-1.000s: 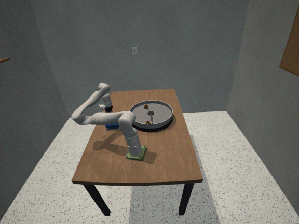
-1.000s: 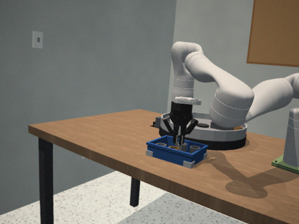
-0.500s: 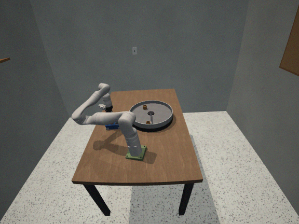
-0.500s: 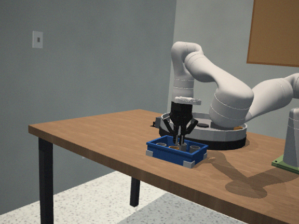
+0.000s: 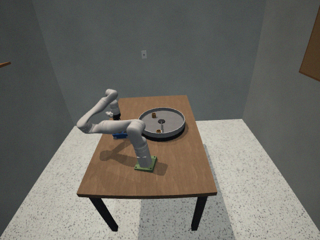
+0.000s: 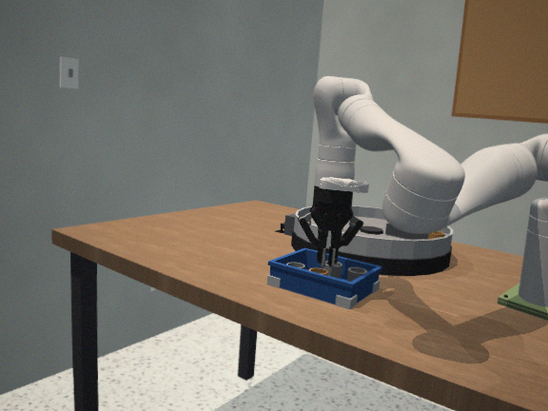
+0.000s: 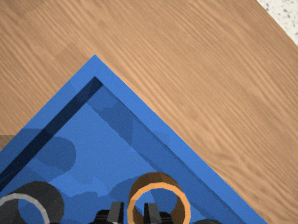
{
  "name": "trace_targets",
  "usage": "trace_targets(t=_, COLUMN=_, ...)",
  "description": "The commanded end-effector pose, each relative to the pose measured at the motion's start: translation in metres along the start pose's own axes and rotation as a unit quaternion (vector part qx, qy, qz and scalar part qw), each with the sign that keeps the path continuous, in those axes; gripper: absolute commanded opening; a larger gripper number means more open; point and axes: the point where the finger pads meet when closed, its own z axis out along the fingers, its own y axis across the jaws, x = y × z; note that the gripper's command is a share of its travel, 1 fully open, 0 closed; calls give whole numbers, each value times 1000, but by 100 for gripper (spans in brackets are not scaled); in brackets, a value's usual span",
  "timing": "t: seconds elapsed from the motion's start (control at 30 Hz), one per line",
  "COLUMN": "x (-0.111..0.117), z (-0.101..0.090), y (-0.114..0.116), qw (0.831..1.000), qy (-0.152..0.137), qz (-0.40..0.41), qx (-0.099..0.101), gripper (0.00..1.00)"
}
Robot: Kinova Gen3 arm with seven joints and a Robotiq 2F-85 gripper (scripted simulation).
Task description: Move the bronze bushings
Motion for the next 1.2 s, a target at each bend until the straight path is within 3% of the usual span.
trace_targets(t=0.0, x=-2, z=1, y=1, qw=1000, qy=-2, qz=2, qx=-2, gripper=12)
trace_targets(t=1.17, x=-2, z=8, y=0, qw=1000, qy=-2, qz=3, qx=-2, gripper=12)
